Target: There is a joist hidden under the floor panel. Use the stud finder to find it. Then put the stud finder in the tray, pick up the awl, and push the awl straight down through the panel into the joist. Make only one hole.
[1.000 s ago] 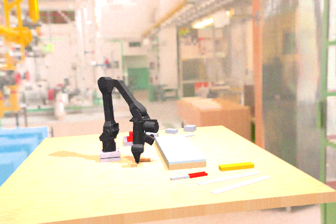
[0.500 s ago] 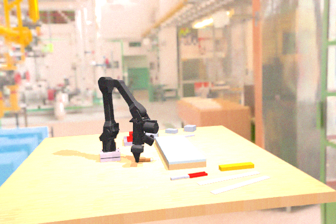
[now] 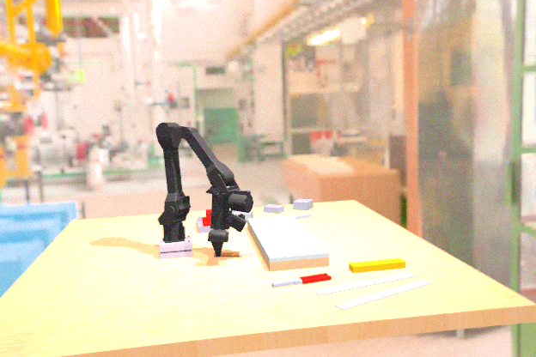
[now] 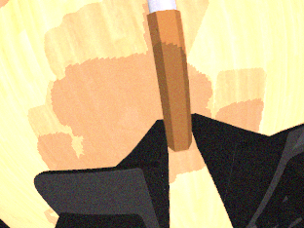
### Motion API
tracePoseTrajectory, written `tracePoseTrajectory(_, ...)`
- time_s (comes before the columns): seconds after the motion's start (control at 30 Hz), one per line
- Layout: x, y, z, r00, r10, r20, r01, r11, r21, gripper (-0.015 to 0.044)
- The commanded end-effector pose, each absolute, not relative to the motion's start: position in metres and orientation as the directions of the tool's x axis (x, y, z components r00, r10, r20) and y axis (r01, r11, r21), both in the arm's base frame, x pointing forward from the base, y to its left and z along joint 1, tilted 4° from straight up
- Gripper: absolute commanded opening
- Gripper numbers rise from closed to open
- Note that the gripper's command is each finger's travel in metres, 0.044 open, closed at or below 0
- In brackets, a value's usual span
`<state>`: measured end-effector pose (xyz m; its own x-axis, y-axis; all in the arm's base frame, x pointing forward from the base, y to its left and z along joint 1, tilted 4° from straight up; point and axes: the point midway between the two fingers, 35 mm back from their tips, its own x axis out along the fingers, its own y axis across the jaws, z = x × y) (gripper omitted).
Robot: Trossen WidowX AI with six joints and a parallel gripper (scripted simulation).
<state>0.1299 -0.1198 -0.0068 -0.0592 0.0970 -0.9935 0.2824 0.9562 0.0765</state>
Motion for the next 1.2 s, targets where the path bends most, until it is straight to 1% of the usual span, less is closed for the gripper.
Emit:
tracePoseTrajectory(0.0, 0.135, -0.127, 0.01, -0.049, 0.084, -0.995, 0.283, 0.957, 0.066, 0.0)
tracePoseTrajectory(0.57, 0.131, -0.13, 0.107, -0.05, 0.083, -0.995, 0.283, 0.957, 0.066, 0.0)
tracePoseTrajectory(0.7, 0.13, -0.129, 0.111, -0.047, 0.083, -0.995, 0.289, 0.955, 0.066, 0.0)
tracePoseTrajectory(0.8, 0.133, -0.131, 0.11, -0.024, 0.077, -0.997, 0.34, 0.938, 0.064, 0.0)
tracePoseTrajectory(0.9, 0.138, -0.133, 0.109, 0.02, 0.065, -0.998, 0.434, 0.898, 0.067, 0.0)
tracePoseTrajectory(1.17, 0.154, -0.14, 0.108, 0.145, 0.029, -0.989, 0.667, 0.736, 0.119, 0.0)
